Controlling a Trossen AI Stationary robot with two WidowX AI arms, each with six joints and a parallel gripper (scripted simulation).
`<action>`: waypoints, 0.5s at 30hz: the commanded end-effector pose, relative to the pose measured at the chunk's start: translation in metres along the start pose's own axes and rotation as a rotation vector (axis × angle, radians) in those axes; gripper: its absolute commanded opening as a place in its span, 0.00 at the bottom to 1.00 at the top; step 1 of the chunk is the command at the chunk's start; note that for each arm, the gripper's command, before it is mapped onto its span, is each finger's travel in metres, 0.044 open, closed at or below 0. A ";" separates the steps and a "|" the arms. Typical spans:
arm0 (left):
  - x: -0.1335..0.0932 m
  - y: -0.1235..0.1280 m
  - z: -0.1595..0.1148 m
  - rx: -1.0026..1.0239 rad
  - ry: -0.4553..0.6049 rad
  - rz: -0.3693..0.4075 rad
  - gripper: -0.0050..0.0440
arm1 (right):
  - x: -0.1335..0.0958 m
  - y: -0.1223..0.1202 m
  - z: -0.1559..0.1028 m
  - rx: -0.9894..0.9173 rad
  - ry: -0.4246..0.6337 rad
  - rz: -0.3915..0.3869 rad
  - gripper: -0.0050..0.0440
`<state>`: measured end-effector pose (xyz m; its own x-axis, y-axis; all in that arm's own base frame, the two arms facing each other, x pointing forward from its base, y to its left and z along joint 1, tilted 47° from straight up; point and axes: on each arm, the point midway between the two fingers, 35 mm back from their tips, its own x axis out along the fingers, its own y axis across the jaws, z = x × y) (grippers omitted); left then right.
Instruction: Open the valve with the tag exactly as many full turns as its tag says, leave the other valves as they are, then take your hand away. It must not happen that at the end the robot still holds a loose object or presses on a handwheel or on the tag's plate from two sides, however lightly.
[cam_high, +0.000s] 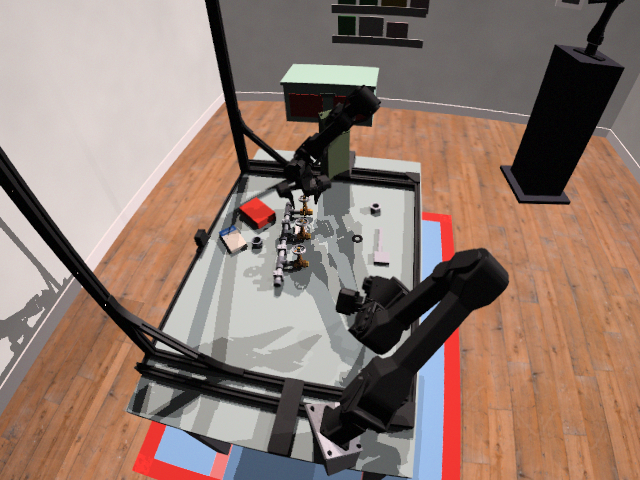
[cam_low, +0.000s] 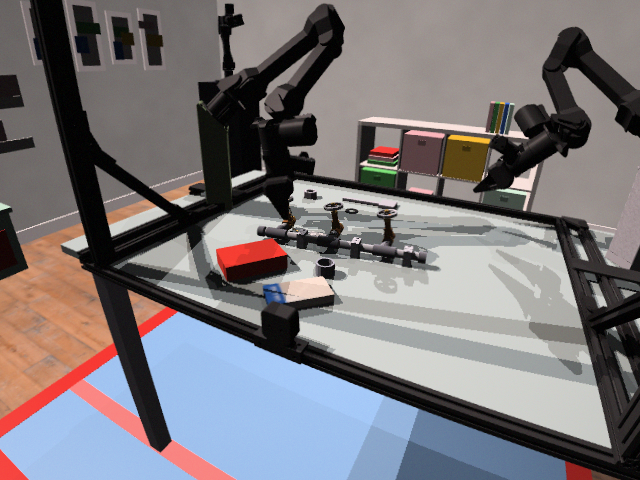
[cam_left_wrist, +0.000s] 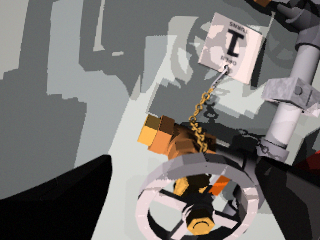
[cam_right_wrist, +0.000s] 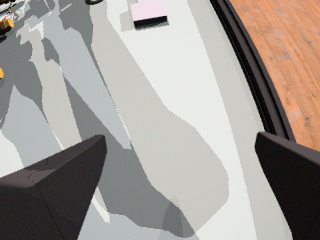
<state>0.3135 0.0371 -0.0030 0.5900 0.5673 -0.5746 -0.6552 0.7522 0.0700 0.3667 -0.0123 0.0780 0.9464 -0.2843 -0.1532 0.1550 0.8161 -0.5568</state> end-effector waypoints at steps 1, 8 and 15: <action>0.000 0.000 0.000 0.220 0.000 0.002 0.92 | 0.000 0.000 0.000 0.000 0.000 0.000 0.92; 0.000 0.001 0.000 0.602 0.000 0.004 0.92 | 0.000 0.000 0.000 0.000 0.000 0.000 0.92; 0.000 0.001 0.000 0.937 0.000 0.006 0.92 | 0.000 0.000 0.000 0.000 0.000 0.000 0.92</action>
<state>0.3134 0.0372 -0.0031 0.5894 0.5675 -0.5749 -0.1400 0.7727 0.6192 0.3667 -0.0123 0.0780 0.9464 -0.2843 -0.1532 0.1550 0.8161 -0.5568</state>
